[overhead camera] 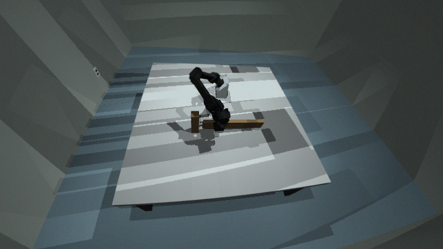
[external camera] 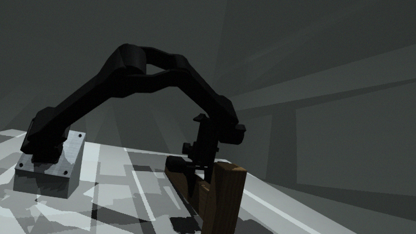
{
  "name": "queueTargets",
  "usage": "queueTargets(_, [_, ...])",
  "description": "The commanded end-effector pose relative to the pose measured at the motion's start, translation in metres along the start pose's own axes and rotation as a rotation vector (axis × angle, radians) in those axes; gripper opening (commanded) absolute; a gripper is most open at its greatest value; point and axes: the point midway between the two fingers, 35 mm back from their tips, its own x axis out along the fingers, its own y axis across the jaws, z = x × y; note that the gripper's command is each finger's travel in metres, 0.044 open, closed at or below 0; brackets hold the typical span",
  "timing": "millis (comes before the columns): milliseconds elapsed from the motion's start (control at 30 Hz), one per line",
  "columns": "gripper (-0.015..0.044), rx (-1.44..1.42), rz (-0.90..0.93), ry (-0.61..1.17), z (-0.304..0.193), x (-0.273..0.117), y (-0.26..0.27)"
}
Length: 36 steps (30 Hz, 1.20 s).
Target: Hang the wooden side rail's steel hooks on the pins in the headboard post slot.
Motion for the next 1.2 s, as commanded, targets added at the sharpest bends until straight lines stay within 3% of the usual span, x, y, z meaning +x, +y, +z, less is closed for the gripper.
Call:
queueTargets(0, [0.0000, 0.002, -0.019, 0.000, -0.0024, -0.0075, -0.0021])
queueTargets(1167, [0.0000, 0.002, -0.019, 0.000, -0.0057, -0.0055, -0.0009])
